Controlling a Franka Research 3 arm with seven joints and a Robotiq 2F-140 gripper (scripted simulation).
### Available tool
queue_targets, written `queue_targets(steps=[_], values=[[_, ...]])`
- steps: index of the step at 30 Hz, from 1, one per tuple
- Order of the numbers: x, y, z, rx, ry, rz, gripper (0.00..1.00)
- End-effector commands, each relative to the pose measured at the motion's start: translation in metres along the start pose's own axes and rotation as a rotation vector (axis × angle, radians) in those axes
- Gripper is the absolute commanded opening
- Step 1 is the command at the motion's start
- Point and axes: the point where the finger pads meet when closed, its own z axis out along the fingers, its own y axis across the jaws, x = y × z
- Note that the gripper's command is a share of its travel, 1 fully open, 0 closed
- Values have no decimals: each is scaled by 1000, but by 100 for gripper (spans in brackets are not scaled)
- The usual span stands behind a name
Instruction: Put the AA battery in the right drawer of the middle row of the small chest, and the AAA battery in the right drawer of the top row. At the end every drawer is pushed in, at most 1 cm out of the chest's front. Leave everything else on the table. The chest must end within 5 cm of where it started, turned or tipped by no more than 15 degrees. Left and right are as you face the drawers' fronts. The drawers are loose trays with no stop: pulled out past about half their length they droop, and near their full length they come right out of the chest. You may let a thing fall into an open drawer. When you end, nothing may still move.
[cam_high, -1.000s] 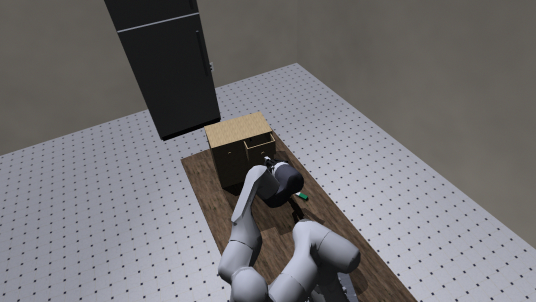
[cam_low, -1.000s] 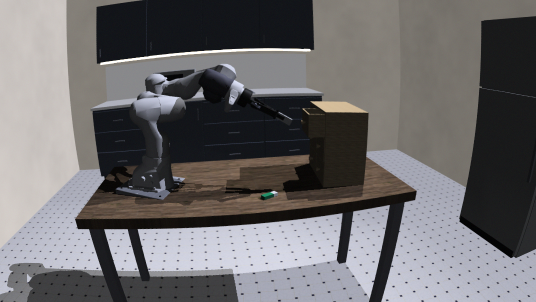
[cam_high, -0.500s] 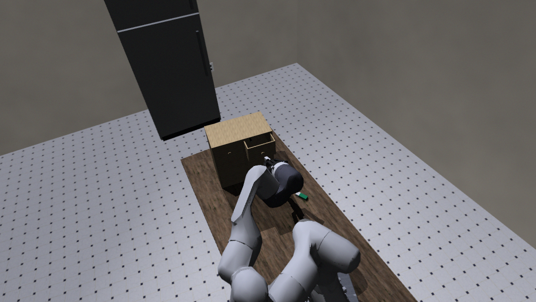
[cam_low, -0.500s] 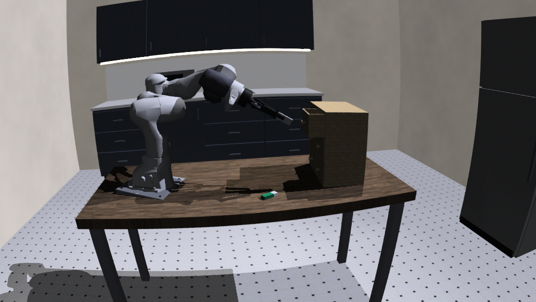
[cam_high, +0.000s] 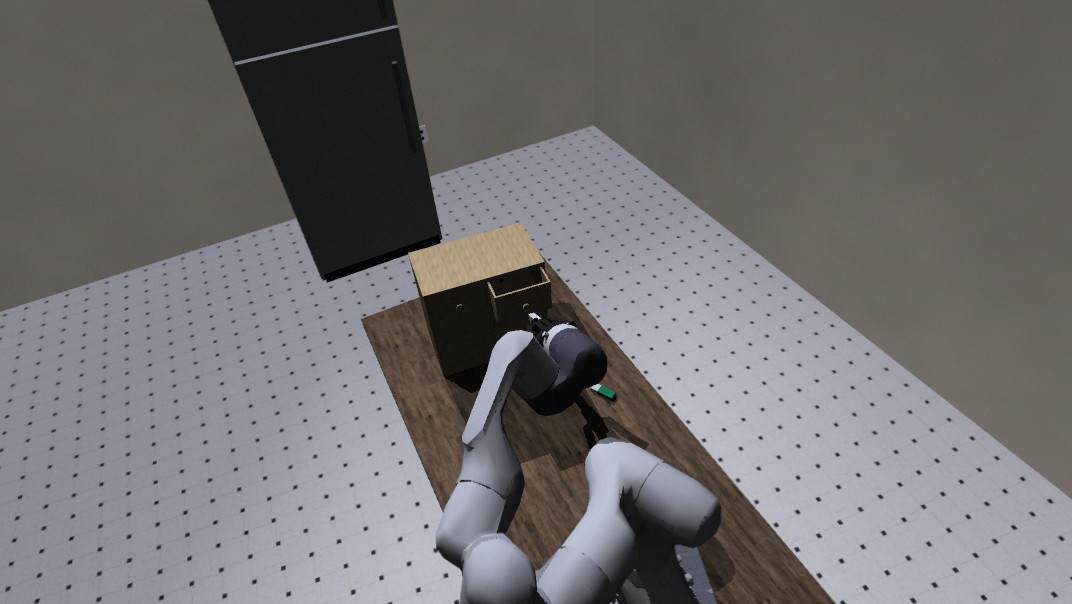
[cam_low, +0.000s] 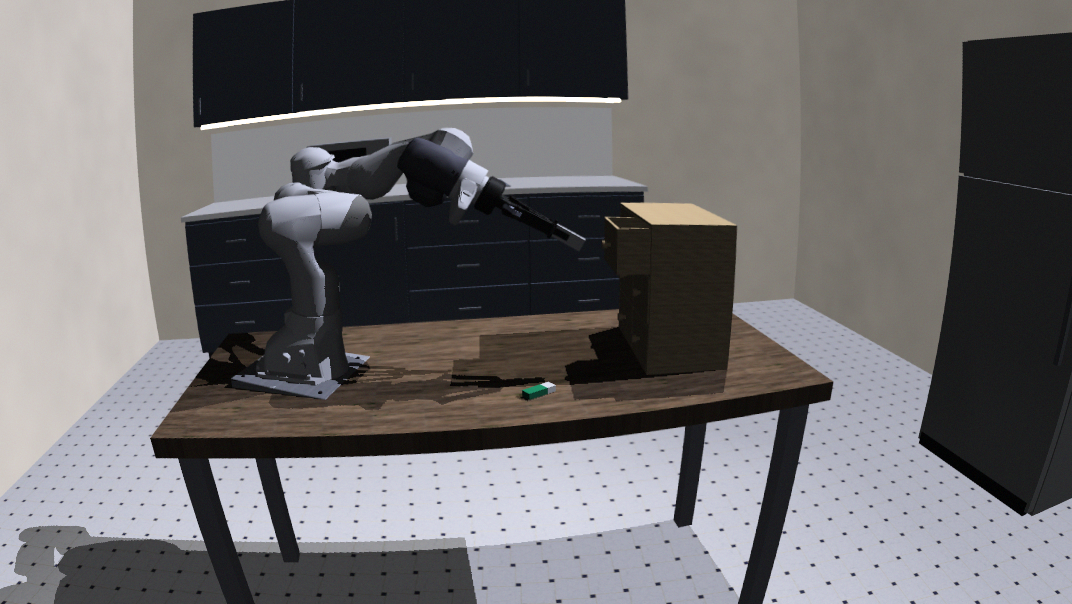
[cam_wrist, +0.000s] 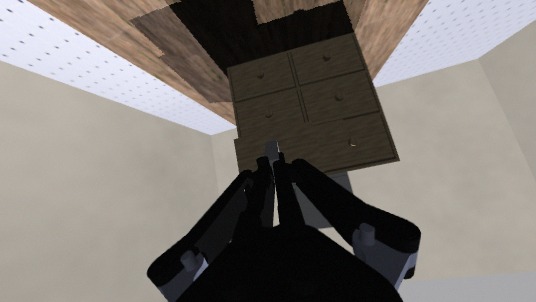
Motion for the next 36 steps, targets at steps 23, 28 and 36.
queue_targets(steps=[23,28,36], values=[[-2,0,4,0,-1,-3,0],[-4,0,6,0,-1,-3,0],[-6,0,11,0,-1,-3,0]])
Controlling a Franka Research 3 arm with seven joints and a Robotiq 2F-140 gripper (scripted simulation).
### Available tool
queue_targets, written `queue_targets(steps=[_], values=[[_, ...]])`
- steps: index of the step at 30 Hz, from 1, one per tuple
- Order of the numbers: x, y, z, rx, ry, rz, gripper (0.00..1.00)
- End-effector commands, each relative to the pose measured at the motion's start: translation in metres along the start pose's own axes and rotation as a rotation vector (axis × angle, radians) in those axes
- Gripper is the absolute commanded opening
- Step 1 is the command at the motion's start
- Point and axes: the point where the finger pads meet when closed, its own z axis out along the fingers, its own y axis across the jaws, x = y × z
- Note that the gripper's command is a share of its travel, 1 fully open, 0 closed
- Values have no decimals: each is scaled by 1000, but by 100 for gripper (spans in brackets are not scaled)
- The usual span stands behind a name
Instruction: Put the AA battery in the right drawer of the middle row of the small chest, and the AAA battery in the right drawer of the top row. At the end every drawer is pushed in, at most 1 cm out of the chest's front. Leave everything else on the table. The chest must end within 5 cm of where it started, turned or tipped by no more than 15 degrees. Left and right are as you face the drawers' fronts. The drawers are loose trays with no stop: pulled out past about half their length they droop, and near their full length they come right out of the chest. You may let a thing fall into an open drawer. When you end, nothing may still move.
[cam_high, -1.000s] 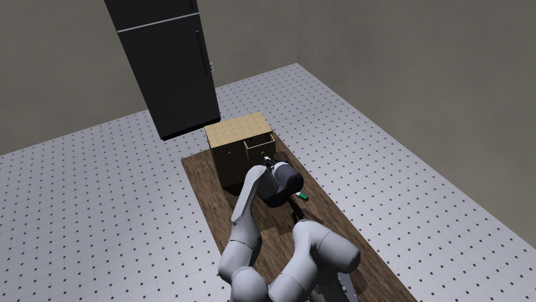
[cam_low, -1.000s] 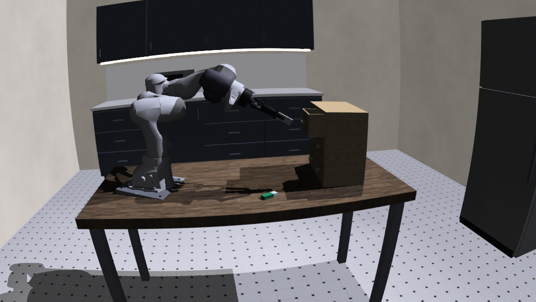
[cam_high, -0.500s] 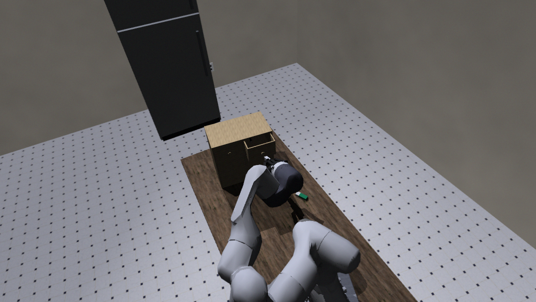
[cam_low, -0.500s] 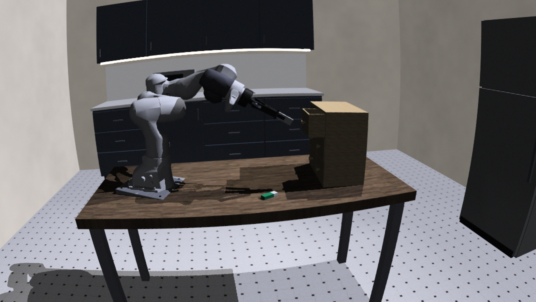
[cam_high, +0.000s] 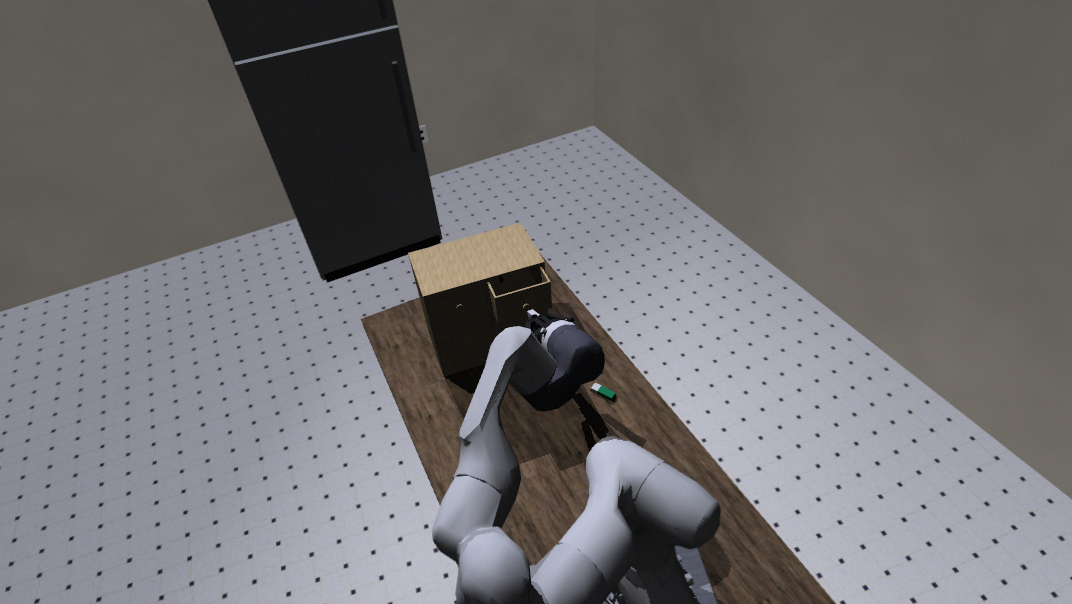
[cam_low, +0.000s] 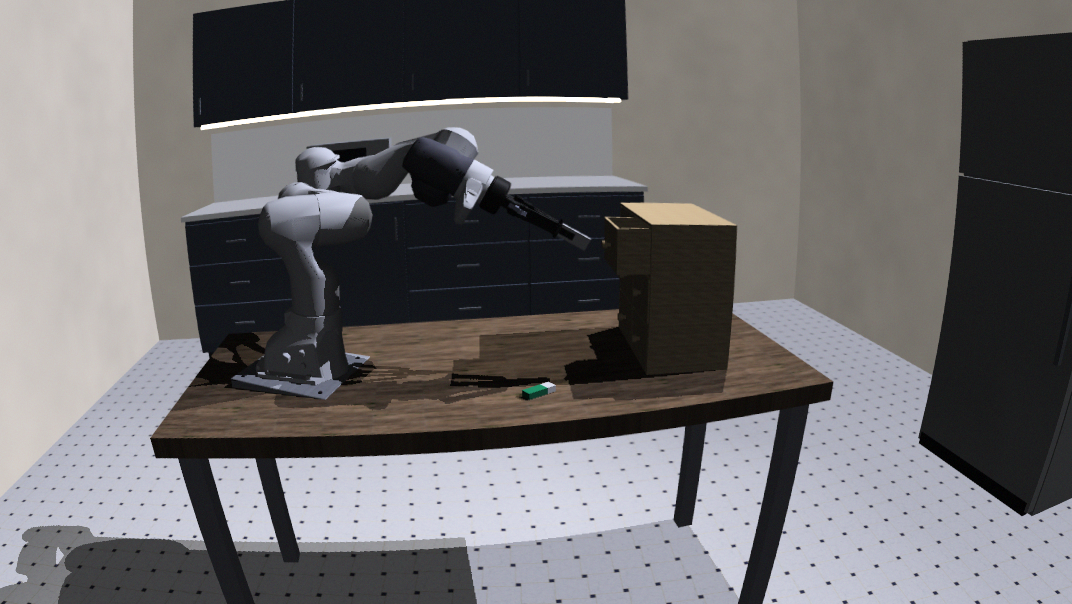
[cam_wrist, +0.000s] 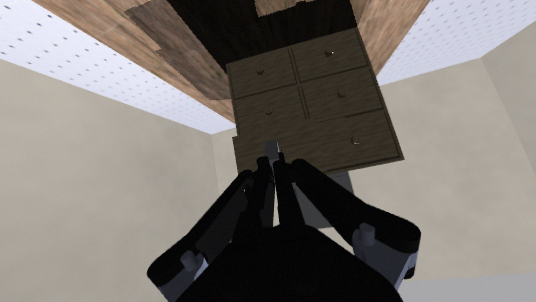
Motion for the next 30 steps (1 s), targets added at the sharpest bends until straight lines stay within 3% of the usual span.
queue_targets(steps=[1,30], values=[[0,1,3,-5,2,-2,0],[-22,1,41,-5,2,-2,0]])
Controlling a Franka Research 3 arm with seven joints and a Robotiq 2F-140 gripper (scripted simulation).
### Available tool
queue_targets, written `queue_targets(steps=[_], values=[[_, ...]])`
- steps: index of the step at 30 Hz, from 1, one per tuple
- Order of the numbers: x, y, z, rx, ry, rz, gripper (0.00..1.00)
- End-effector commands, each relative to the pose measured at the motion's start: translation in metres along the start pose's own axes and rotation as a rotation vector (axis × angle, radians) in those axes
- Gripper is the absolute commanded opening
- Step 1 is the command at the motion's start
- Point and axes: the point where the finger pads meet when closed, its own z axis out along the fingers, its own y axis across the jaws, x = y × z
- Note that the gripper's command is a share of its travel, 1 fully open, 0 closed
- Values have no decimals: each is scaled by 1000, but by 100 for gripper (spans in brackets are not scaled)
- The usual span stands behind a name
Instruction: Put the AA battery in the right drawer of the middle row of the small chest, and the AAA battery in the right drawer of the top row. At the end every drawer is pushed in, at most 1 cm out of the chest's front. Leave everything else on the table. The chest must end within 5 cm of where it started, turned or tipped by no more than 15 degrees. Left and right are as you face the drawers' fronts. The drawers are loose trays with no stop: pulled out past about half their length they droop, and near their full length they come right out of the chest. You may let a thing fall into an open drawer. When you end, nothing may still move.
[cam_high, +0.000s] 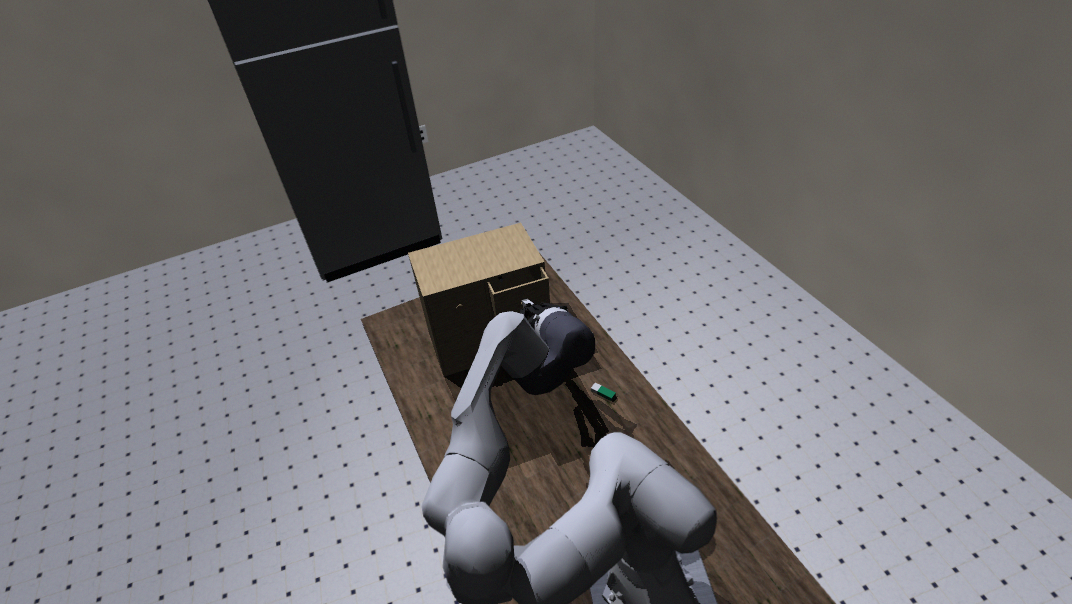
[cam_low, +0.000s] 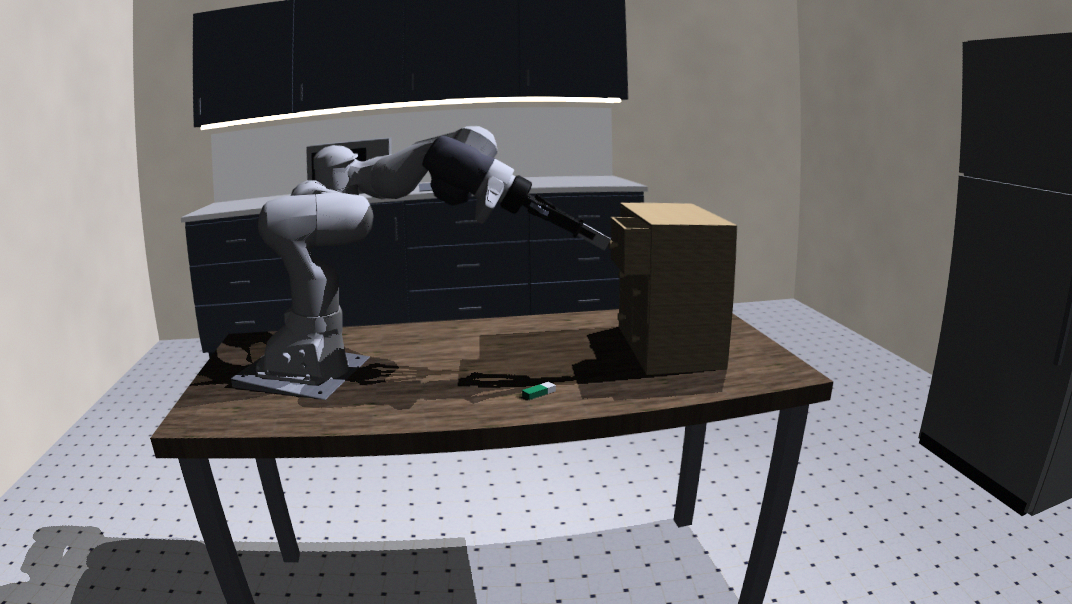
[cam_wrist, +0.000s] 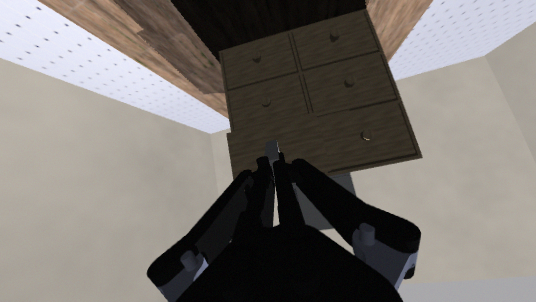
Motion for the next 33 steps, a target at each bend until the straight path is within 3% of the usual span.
queue_targets(steps=[1,33], values=[[-2,2,6,-6,1,-1,0],[-22,2,41,-6,1,-1,0]])
